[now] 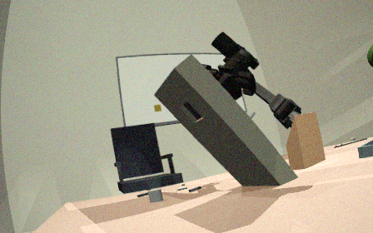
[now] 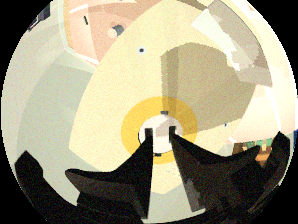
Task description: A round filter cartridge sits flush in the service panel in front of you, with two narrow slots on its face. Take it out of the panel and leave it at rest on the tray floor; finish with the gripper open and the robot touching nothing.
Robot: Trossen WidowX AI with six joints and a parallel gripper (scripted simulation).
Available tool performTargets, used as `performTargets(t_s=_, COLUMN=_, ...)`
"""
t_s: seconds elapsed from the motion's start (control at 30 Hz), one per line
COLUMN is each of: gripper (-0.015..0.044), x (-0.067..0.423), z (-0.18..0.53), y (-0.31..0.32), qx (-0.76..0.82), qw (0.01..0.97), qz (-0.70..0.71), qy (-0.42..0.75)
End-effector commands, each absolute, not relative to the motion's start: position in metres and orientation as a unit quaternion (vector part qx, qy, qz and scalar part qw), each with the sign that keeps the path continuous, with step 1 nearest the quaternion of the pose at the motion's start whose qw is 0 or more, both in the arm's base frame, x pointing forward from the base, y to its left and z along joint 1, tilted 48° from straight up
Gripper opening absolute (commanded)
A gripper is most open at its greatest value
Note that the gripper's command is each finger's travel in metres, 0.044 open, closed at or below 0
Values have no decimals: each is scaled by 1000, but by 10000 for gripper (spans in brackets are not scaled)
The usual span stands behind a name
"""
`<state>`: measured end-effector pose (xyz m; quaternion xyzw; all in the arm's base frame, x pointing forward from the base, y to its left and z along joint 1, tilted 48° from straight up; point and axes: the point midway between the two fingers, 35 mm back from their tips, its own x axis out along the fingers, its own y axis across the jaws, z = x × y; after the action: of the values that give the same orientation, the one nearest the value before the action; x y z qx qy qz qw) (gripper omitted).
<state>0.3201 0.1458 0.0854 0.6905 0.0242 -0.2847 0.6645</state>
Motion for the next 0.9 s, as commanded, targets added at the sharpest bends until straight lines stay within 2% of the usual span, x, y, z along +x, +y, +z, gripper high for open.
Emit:
performTargets(t_s=0.0, gripper=88, x=320, z=85, y=146, qx=688, qw=666, qz=-285, qy=27)
performTargets(t_s=0.87, gripper=88, x=325, z=82, y=144, qx=688, qw=666, qz=-285, qy=26)
